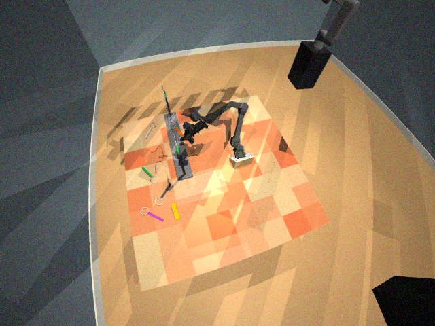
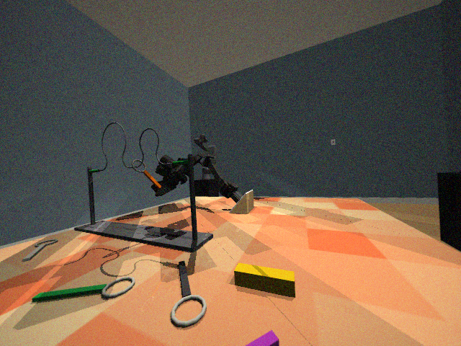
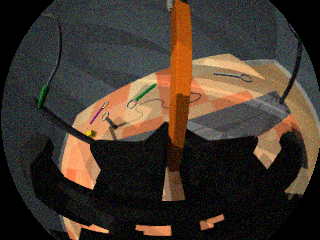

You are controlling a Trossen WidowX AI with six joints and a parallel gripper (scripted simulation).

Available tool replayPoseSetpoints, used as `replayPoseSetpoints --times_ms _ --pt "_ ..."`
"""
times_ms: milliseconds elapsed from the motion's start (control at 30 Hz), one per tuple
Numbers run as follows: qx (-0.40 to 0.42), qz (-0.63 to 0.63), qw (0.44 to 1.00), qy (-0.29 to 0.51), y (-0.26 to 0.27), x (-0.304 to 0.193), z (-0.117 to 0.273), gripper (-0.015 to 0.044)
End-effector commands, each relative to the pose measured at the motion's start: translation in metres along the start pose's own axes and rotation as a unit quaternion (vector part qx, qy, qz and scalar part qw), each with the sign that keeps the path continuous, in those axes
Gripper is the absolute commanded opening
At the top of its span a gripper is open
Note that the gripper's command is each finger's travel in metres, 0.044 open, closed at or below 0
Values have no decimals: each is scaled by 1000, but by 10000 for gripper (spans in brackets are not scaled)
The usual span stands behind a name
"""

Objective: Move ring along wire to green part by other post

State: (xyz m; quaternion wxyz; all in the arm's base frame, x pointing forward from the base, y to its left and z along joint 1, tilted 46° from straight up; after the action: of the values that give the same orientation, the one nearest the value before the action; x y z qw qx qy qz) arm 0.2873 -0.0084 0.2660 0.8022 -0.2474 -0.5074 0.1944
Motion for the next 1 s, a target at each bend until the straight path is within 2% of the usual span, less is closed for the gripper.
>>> replayPoseSetpoints --times_ms 0,467,967 --pt "25 -39 999 0 10 3 2 -150" --pt "112 -187 976 1 42 22 13 -150" --pt "201 -342 918 3 66 51 30 -150"
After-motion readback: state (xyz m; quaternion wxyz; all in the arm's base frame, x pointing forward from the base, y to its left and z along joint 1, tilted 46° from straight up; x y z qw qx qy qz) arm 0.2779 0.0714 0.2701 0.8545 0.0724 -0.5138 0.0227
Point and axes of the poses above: the point midway between the two fingers, 35 mm back from their tips, its own z axis back along the fingers, its own y axis across the jaws, x = y × z, the point moved 8 cm from there along z, back along the fingers, and after that the axes turned 12 degrees about z, right-handed, at the moved point
